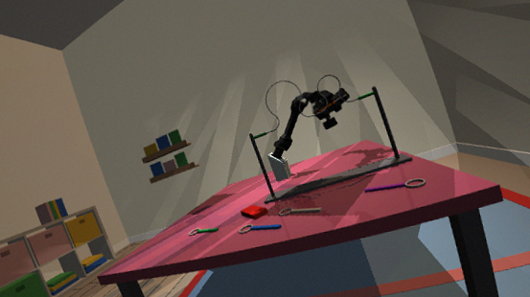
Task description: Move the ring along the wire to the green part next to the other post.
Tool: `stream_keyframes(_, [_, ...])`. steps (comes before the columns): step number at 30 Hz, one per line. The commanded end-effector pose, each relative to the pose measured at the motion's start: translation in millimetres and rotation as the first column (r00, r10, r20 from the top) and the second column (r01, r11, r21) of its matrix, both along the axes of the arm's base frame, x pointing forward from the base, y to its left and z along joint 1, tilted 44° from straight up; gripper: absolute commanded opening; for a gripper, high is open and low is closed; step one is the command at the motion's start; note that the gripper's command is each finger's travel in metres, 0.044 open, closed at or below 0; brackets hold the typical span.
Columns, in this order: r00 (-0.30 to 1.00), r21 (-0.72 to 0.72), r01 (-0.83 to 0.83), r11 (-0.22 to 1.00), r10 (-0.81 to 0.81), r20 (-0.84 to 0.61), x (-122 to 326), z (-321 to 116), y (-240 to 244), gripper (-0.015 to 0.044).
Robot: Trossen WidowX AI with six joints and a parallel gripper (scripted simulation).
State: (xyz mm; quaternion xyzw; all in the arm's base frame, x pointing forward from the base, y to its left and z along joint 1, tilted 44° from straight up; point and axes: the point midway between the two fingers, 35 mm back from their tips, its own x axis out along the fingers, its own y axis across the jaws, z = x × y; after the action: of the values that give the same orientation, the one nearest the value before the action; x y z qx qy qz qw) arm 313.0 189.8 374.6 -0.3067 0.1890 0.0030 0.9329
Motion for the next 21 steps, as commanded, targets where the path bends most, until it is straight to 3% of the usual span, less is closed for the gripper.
stream_keyframes(1, [1.000, -0.051, 0.009, 0.999, -0.008, 0.020, 0, 8, -10, -0.0150])
stream_keyframes(21, [0.998, -0.268, 0.025, 0.963, -0.009, 0.063, 4, 32, -34, -0.0150])
